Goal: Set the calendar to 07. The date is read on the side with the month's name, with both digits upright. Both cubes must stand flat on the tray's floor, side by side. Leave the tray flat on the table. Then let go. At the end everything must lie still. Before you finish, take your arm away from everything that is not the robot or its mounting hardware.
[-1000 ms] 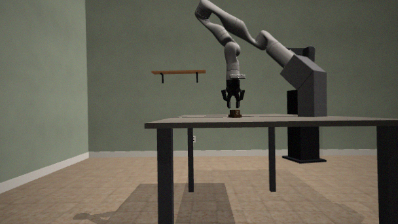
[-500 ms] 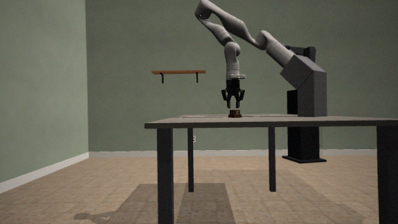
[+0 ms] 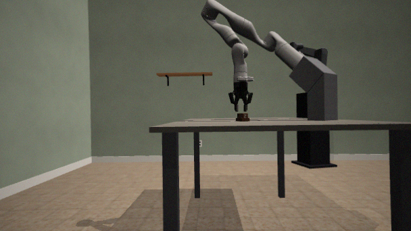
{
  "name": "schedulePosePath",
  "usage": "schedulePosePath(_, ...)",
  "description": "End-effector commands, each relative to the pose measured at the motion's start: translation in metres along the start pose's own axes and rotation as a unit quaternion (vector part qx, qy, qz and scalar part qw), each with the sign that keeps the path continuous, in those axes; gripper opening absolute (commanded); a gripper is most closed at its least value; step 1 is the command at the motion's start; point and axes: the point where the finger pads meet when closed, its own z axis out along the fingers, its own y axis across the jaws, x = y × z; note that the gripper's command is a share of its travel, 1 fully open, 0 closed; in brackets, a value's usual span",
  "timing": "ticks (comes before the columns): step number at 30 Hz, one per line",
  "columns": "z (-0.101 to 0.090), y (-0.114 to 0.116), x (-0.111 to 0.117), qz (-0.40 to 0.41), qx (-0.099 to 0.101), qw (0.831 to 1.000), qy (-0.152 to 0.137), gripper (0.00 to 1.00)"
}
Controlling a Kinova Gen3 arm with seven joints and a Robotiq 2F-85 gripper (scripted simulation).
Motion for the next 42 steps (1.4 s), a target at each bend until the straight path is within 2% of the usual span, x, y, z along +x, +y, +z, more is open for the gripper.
schedulePosePath(1, 0.000, 0.000, 0.000, 0.000, -0.001, 1.000, 0.000, 0.48)
schedulePosePath(16, 0.001, 0.000, 0.000, 0.000, -0.001, 1.000, 0.000, 0.48)
schedulePosePath(35, 0.027, 0.000, 0.000, 0.000, -0.001, 1.000, 0.000, 0.48)
schedulePosePath(42, 0.030, 0.000, 0.000, 0.000, -0.001, 1.000, 0.000, 0.48)
